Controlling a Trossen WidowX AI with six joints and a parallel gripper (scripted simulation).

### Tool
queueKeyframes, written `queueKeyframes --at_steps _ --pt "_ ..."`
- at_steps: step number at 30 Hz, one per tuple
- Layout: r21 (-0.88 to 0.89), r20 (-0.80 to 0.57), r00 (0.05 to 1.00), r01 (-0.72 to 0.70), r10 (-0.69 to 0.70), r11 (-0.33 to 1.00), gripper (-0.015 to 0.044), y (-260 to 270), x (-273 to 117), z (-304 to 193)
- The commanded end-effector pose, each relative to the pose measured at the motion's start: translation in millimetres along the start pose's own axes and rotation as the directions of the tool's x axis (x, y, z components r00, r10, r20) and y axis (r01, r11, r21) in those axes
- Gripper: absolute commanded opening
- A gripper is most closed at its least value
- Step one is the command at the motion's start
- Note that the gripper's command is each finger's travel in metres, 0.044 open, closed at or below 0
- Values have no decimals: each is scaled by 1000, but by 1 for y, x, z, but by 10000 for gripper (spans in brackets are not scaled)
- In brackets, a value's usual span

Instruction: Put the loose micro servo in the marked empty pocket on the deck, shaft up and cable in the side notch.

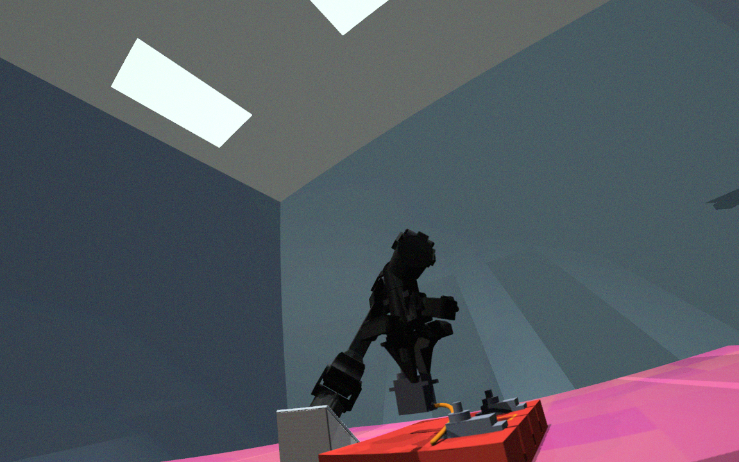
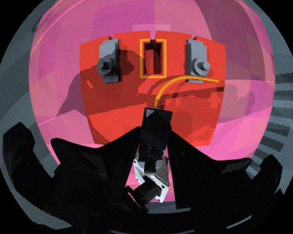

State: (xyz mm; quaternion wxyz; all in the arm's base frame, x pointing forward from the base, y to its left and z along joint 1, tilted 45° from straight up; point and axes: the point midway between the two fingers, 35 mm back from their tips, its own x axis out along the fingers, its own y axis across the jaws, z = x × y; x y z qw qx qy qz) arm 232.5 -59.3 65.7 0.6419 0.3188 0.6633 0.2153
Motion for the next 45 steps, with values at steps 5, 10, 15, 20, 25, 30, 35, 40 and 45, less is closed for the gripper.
queueKeyframes --at_steps 5,10,15,20,25,30,35,40,45 --pt "-147 2 1000 -3 4 989 0 1 0 0" --pt "-147 2 1000 -3 4 989 0 1 0 2" --pt "-148 3 1000 -3 4 989 0 3 0 17" --pt "-149 4 1000 -3 4 989 0 6 -1 37" --pt "-149 4 1000 -3 4 989 0 10 -1 56" --pt "-150 5 1000 -3 4 989 0 13 -1 75" --pt "-151 6 1000 -3 4 989 0 16 -1 93" --pt "-152 7 1000 -3 4 988 0 18 -1 108" --pt "-152 7 1000 -3 5 988 0 18 -1 108"
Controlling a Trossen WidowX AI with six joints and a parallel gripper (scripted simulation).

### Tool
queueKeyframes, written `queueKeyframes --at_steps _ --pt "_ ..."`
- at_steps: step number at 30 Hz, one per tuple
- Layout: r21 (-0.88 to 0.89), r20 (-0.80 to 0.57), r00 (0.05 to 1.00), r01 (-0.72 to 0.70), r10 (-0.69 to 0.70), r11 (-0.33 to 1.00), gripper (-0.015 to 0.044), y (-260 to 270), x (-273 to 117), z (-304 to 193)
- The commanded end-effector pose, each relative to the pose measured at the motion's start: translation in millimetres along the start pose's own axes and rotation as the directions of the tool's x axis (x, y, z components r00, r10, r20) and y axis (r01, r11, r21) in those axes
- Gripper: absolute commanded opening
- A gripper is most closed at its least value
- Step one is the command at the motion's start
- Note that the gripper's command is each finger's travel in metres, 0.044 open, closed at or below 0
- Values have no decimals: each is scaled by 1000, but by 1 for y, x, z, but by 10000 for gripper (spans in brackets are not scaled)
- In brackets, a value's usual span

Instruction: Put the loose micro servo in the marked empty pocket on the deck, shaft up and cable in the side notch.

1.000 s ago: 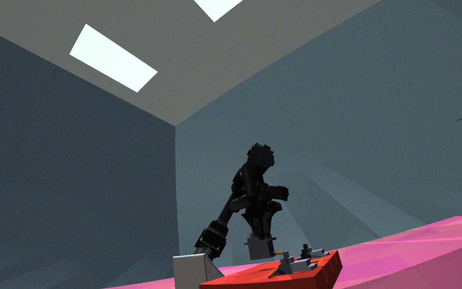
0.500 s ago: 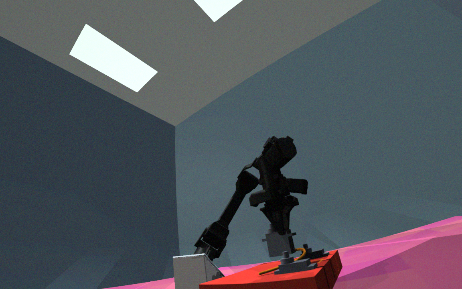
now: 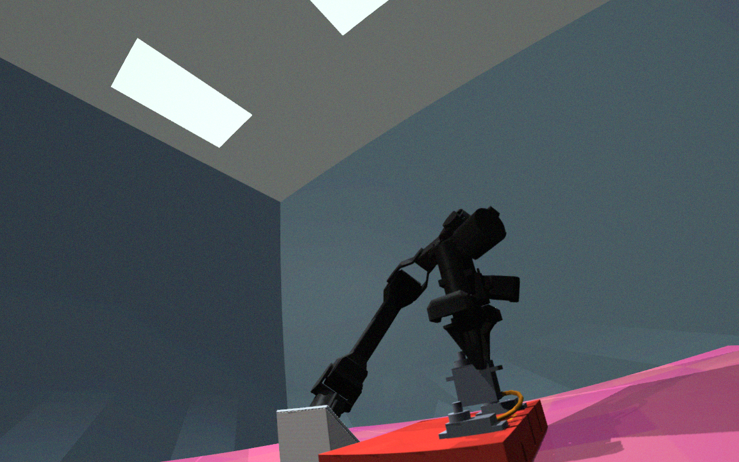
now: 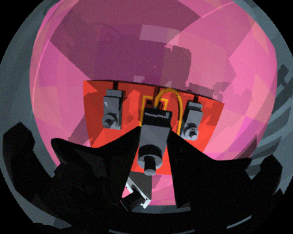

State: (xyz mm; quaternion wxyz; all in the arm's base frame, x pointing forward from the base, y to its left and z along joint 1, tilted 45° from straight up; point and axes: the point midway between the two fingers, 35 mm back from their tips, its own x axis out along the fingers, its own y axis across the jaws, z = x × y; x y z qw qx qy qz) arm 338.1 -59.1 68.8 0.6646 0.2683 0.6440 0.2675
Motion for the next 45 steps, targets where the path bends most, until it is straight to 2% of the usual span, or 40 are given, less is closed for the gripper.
queueKeyframes --at_steps 1,45 --pt "5 7 1000 -1 1 1000 0 0 -1 4" --pt "4 8 1000 -2 2 1000 0 1 35 6"
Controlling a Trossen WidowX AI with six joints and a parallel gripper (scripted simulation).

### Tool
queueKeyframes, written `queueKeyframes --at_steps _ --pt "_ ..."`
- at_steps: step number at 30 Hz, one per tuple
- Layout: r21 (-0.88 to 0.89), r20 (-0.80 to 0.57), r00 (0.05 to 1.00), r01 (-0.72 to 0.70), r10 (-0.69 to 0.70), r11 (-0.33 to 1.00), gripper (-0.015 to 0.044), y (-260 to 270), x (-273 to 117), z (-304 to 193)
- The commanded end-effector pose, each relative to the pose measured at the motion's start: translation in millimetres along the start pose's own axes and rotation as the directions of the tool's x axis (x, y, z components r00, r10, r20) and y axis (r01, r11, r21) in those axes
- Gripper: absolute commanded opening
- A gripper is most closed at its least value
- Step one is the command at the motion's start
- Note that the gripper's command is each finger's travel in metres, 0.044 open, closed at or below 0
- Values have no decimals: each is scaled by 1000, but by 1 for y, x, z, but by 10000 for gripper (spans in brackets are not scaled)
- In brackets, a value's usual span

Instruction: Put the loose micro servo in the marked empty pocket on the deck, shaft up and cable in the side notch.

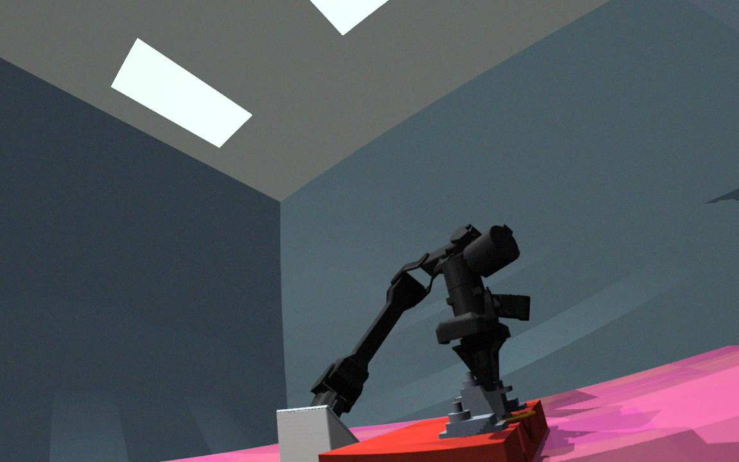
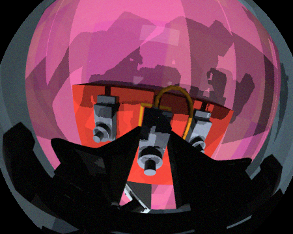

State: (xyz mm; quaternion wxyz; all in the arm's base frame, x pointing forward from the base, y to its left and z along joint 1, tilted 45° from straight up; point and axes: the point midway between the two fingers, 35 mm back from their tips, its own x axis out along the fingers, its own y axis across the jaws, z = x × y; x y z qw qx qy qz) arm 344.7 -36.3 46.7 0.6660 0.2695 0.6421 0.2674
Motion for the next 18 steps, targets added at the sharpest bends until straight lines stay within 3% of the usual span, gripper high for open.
queueKeyframes --at_steps 1,18 --pt "4 3 1000 -1 1 1000 0 0 4 0" --pt "4 3 1000 -1 1 1000 0 0 19 0"
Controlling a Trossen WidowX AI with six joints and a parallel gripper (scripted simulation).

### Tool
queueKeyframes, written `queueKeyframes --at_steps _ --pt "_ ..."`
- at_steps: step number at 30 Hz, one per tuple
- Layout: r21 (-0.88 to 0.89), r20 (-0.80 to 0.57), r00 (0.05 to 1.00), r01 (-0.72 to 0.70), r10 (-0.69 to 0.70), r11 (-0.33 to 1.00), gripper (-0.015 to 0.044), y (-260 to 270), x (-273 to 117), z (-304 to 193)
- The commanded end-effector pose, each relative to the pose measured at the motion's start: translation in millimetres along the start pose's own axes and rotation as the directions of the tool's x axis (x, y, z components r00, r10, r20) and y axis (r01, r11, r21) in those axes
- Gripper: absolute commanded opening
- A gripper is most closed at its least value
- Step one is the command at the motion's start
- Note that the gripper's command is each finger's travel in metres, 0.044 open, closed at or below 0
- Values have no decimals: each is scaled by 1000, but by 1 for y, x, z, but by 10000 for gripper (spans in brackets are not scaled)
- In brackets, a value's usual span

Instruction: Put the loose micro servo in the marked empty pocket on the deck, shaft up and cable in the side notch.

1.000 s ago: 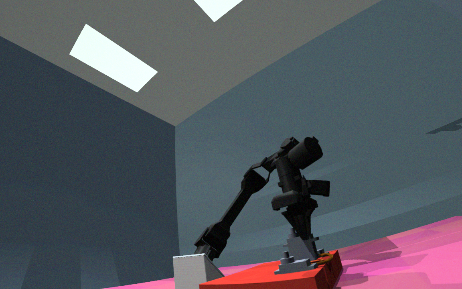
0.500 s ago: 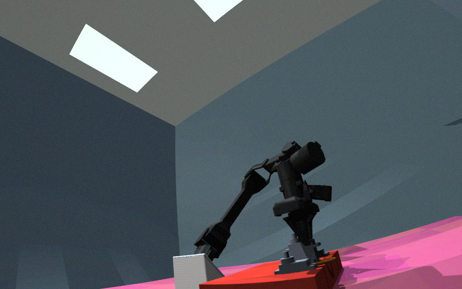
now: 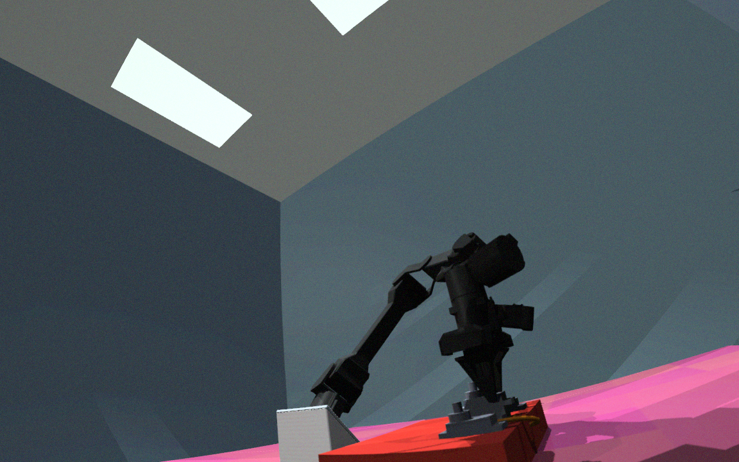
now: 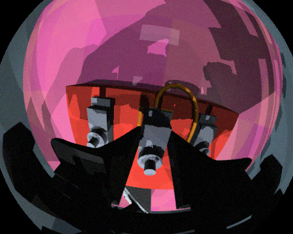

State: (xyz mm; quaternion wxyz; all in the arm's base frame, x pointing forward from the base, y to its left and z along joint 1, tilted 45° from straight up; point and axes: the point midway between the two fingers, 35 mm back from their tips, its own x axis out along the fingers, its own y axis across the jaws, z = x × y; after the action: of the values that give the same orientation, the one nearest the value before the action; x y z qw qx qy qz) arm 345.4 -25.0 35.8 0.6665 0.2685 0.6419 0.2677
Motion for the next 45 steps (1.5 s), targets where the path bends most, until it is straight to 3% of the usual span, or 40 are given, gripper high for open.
queueKeyframes --at_steps 1,22,29,37,42,45 --pt "6 3 1000 -2 2 1000 0 0 4 0" --pt "6 3 1000 -3 3 1000 0 0 22 0" --pt "6 3 1000 -3 3 1000 184 0 19 0" --pt "6 2 1000 -2 2 1000 187 1 -16 -3" --pt "6 3 1000 -1 1 1000 187 0 -16 -1" --pt "13 8 1000 1 -1 1000 266 -3 -23 -14"
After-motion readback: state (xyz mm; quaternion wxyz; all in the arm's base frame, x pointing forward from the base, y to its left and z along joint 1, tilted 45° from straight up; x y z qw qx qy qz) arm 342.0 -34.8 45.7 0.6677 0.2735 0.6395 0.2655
